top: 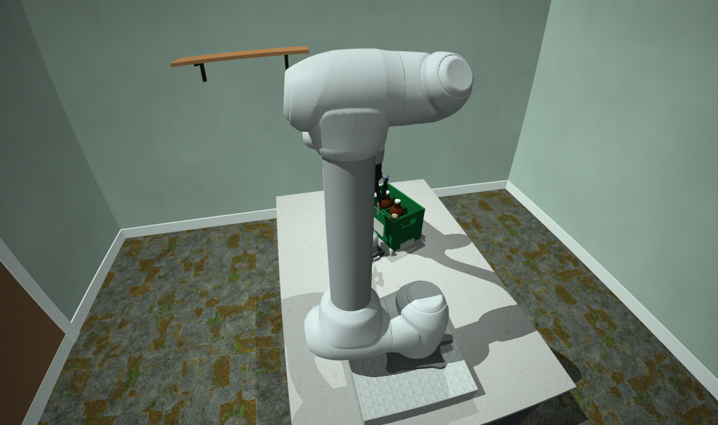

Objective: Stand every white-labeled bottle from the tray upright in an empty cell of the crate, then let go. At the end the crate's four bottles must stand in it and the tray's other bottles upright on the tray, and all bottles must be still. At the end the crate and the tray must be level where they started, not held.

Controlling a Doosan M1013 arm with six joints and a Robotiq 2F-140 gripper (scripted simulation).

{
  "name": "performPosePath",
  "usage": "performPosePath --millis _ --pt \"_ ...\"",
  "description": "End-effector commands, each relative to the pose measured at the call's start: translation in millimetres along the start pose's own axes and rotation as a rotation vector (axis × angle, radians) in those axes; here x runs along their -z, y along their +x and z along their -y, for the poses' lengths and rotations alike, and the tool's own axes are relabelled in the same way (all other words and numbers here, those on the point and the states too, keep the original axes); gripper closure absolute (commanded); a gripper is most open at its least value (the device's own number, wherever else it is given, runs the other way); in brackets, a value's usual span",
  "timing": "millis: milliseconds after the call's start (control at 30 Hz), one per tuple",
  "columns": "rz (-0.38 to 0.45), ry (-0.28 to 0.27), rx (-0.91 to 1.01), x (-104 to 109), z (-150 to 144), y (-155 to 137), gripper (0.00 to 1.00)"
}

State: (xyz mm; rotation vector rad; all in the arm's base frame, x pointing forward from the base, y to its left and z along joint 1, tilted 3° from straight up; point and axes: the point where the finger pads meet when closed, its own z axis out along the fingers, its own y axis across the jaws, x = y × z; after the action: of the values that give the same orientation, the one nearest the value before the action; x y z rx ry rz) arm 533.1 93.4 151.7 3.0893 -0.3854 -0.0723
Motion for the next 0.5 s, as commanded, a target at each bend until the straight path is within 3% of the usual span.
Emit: performPosePath --millis 0,467 --pt "0.000 0.000 0.000 -0.2 0.0 0.0 0.62" --pt "0.000 0.000 0.000 -7.6 0.0 0.0 0.62"
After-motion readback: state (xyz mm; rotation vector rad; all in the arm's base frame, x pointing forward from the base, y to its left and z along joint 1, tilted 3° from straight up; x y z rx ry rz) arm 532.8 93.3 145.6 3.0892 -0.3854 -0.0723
